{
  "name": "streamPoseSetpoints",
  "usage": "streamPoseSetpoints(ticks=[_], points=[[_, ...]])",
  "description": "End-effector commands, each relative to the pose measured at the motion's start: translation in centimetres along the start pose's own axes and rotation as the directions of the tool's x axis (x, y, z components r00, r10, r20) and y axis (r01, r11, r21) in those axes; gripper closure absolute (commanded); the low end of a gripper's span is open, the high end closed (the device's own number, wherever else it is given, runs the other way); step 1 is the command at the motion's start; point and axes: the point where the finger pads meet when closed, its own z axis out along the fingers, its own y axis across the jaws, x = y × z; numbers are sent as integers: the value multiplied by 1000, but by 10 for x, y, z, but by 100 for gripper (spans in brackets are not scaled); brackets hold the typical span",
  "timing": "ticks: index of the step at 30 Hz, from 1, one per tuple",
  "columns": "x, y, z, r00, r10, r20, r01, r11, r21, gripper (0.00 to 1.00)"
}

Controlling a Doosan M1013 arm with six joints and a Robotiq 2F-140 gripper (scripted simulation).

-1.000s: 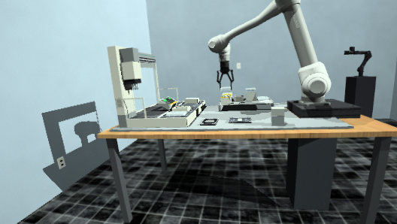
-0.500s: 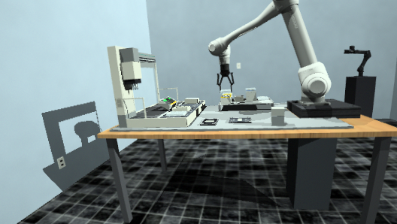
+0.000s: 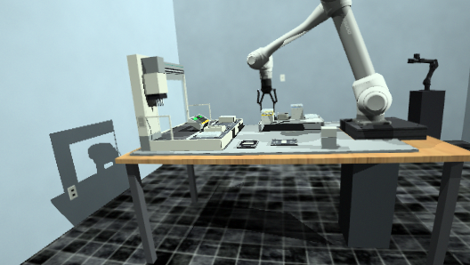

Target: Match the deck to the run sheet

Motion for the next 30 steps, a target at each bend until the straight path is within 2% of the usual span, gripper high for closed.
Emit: streamPoseSetpoints(ticks=[1, 7, 30], points=[[0, 0, 3, 1000, 0, 0, 0, 1000, 1, 90], [0, 0, 9, 1000, 0, 0, 0, 1000, 1, 90], [0, 0, 9, 1000, 0, 0, 0, 1000, 1, 90]])
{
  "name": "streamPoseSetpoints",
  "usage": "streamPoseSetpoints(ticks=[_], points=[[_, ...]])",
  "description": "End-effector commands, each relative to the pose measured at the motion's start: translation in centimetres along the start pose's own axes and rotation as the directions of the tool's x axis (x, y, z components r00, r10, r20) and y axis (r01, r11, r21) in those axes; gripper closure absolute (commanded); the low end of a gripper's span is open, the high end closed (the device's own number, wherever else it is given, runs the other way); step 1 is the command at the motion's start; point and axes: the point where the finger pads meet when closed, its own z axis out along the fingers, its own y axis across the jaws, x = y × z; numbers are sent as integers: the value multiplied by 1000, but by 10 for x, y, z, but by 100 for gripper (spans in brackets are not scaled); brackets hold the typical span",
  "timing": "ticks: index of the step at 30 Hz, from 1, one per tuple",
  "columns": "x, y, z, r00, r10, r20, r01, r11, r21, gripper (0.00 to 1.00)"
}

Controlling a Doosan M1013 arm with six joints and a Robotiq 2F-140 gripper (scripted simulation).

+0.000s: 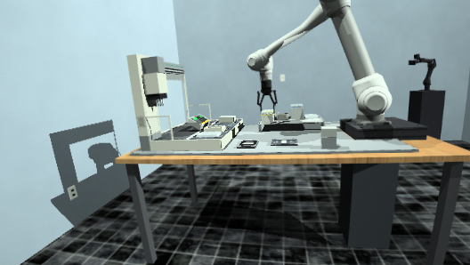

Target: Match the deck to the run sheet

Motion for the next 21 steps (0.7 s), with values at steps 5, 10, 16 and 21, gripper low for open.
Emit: streamPoseSetpoints(ticks=[5, 10, 16, 21], points=[[0, 0, -1, 1000, 0, 0, 0, 1000, 1, 90], [0, 0, -1, 1000, 0, 0, 0, 1000, 1, 90], [0, 0, 1, 1000, 0, 0, 0, 1000, 1, 90], [0, 0, 3, 1000, 0, 0, 0, 1000, 1, 90]])
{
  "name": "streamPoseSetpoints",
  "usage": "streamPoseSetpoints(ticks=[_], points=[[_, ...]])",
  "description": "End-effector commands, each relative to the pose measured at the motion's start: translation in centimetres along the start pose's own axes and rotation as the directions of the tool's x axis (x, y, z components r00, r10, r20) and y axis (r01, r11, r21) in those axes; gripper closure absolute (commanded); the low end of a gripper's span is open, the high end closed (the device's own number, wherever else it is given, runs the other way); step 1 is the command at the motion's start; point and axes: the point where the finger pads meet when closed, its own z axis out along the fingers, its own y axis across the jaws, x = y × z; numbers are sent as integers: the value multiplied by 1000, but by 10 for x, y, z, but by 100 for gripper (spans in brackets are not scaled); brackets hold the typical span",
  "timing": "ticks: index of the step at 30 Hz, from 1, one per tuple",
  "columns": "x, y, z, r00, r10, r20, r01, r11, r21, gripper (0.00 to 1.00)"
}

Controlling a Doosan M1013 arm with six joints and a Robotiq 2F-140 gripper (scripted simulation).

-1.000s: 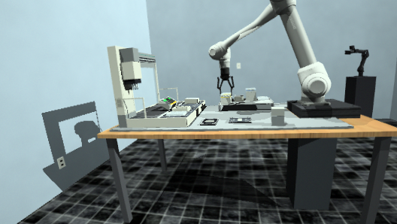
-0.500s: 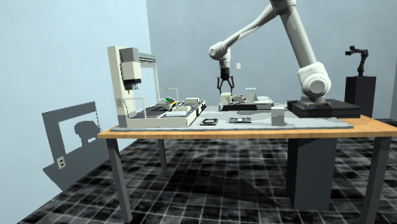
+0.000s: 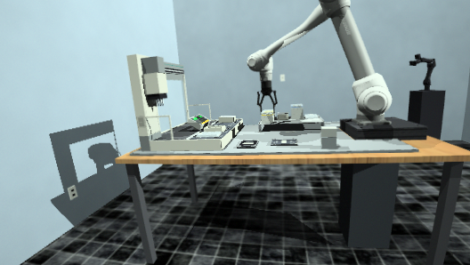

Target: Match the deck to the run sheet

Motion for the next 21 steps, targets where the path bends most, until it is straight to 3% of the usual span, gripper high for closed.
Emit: streamPoseSetpoints(ticks=[1, 21], points=[[0, 0, 0, 1000, 0, 0, 0, 1000, 1, 90], [0, 0, 5, 1000, 0, 0, 0, 1000, 1, 90]])
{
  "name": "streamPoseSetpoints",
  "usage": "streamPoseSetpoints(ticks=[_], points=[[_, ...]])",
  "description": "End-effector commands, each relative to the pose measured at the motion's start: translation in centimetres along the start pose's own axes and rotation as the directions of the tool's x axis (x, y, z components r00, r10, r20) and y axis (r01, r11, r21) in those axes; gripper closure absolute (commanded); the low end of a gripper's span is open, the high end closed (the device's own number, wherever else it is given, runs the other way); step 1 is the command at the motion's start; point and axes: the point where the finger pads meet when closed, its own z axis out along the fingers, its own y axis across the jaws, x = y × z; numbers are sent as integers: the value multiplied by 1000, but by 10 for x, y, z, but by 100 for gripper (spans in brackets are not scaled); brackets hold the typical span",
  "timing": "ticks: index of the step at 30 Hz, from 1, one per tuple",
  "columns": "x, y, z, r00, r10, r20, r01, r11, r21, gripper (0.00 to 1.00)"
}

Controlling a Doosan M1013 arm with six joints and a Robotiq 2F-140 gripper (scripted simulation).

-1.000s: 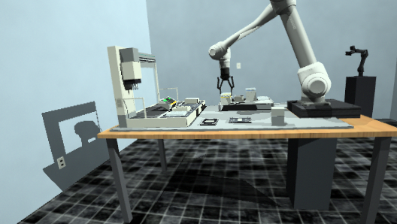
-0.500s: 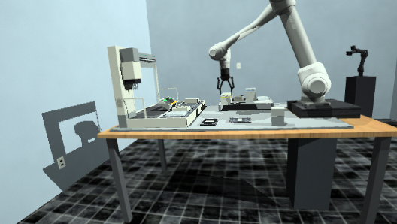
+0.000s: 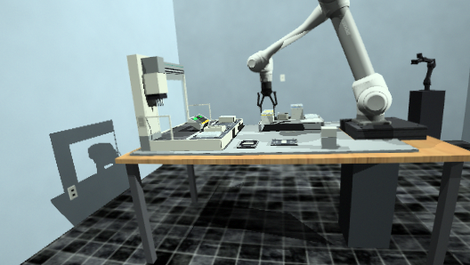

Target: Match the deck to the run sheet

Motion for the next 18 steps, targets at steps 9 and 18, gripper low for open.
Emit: streamPoseSetpoints(ticks=[9, 18], points=[[0, 0, 1, 1000, 0, 0, 0, 1000, 1, 90], [0, 0, 1, 1000, 0, 0, 0, 1000, 1, 33]])
